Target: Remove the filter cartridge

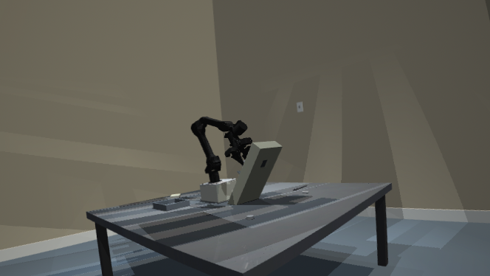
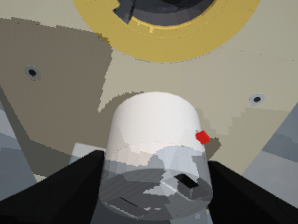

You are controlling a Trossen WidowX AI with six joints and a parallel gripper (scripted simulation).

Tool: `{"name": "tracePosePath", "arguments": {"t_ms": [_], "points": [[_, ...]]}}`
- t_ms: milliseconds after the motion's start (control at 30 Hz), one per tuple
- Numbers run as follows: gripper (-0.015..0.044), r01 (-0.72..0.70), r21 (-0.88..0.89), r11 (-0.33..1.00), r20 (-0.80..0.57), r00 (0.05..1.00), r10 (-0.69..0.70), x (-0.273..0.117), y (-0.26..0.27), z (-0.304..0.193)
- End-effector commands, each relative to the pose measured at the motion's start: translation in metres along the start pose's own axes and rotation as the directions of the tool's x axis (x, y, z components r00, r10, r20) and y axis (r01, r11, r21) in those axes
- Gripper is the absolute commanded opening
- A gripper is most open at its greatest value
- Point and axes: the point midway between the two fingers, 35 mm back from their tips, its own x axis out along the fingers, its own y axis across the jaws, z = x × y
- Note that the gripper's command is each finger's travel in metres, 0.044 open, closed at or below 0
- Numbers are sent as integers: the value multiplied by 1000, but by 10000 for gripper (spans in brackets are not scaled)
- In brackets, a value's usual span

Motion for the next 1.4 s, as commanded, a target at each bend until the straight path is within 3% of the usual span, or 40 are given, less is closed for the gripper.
{"name": "tracePosePath", "arguments": {"t_ms": [0, 267, 1233, 1367], "points": [[0, 2, 6, 1000, 23, 1000, -2, -29, 0, 8], [0, 1, 6, 1000, 21, 1000, -1, -73, -1, 5], [0, 10, 1, 1000, 21, 1000, -10, -58, -88, 5], [0, 44, 64, 997, 13, 999, -45, -61, -90, 2]]}}
